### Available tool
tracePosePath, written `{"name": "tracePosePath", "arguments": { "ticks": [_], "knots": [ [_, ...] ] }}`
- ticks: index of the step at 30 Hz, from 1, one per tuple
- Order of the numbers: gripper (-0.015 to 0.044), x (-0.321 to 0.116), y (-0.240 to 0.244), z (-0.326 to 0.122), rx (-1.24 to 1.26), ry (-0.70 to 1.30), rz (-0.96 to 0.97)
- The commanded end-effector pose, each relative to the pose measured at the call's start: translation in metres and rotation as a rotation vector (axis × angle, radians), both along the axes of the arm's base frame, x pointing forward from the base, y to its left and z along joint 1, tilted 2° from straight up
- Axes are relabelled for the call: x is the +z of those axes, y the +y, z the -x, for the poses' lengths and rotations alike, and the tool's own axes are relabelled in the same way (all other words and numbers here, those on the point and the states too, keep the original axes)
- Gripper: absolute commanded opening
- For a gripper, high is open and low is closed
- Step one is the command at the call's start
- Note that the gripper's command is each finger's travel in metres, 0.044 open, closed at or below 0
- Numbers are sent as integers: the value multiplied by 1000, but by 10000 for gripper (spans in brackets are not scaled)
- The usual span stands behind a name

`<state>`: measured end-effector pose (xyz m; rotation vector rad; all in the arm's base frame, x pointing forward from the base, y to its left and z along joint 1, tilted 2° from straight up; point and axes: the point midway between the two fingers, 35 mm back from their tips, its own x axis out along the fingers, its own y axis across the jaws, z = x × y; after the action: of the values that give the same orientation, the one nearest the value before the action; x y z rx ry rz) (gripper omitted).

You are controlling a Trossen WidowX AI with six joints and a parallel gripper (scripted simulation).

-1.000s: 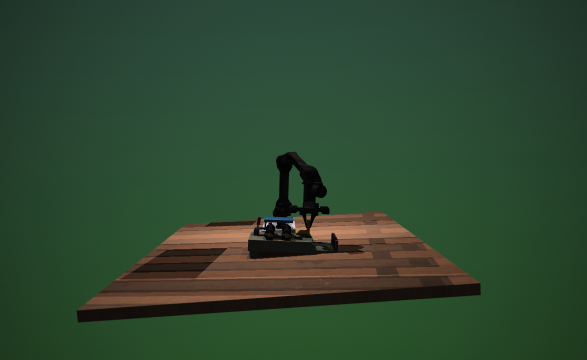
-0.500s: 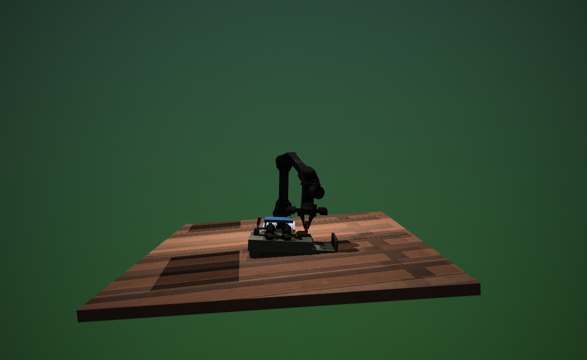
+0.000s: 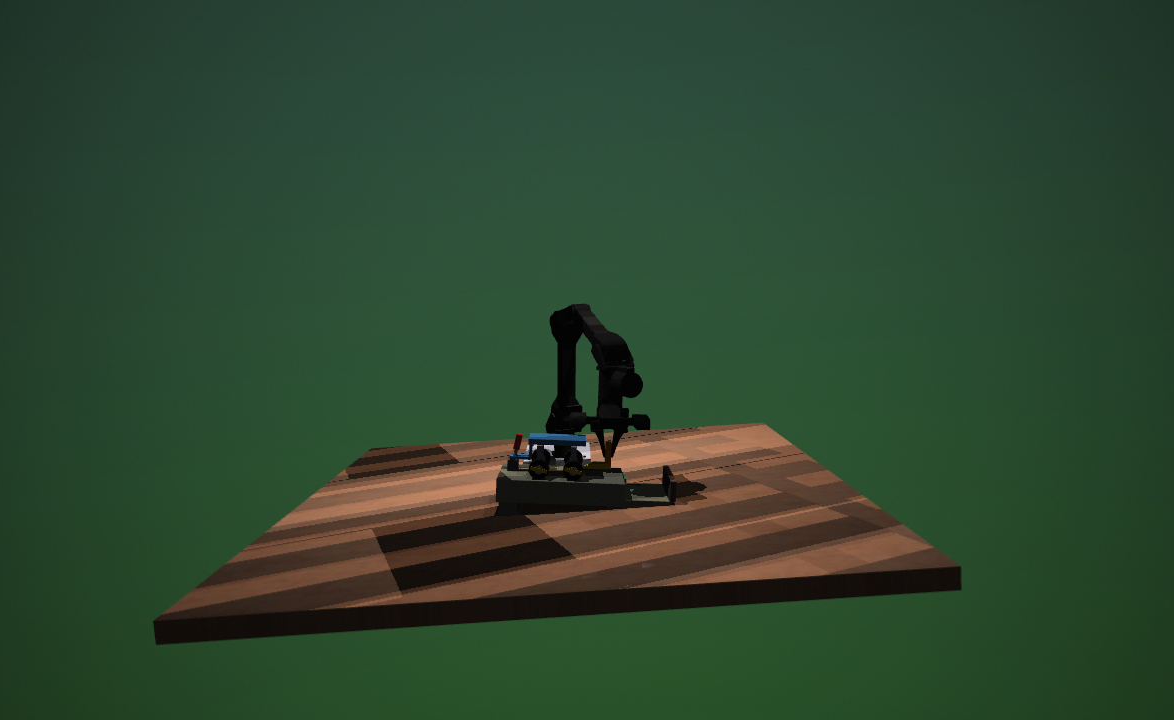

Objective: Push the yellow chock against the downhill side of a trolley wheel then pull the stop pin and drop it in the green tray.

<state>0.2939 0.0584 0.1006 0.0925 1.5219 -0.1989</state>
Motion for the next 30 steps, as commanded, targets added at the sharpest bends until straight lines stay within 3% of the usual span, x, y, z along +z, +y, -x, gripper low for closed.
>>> {"name": "tracePosePath", "arguments": {
  "ticks": [1,29,30],
  "knots": [
    [0,1,-5,1,2,-4,6],
    [0,1,-14,3,1,0,0],
    [26,1,-14,3,1,0,0]
  ]
}}
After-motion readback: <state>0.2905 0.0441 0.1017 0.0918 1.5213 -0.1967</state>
